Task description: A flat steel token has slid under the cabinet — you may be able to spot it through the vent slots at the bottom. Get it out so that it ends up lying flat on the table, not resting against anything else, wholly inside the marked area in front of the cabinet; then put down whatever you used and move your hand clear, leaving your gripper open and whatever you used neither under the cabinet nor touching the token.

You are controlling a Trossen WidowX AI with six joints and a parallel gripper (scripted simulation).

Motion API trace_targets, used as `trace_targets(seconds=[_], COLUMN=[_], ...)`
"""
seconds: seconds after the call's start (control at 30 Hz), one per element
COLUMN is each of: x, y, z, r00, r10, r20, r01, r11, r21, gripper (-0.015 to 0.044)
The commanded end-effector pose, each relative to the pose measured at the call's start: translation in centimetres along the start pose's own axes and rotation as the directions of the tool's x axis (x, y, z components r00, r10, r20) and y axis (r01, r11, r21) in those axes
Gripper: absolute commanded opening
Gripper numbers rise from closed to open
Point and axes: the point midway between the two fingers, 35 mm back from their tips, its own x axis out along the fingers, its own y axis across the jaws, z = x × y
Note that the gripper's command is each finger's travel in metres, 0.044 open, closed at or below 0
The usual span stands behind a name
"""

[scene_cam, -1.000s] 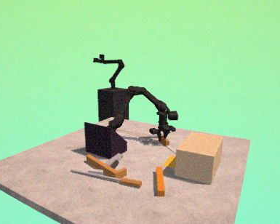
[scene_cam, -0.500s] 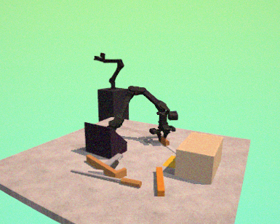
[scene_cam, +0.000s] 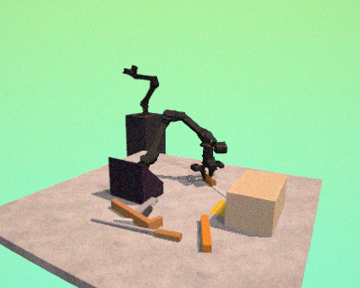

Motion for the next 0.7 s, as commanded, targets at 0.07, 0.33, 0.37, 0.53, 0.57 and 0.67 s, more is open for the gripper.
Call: trace_targets(seconds=[0.07, 0.33, 0.37, 0.53, 0.57, 0.67], x=[-0.3, -0.3, -0.3, -0.3, -0.3, 0.0], y=[0.0, 0.1, 0.1, 0.1, 0.1, 0.0], z=[-1.2, -2.5, -2.7, -3.5, -3.6, -3.3], r00=[1.000, 1.000, 1.000, 1.000, 1.000, 1.000], r10=[0.004, 0.004, 0.004, 0.005, 0.005, -0.003], r20=[0.002, 0.002, 0.002, 0.001, 0.001, -0.002], r01=[-0.004, -0.004, -0.004, -0.005, -0.005, 0.003], r11=[1.000, 1.000, 1.000, 1.000, 1.000, 1.000], r21=[-0.001, 0.000, 0.000, 0.001, 0.001, 0.002], gripper=[0.0000, 0.0000, 0.0000, 0.0000, 0.0000, 0.0026])
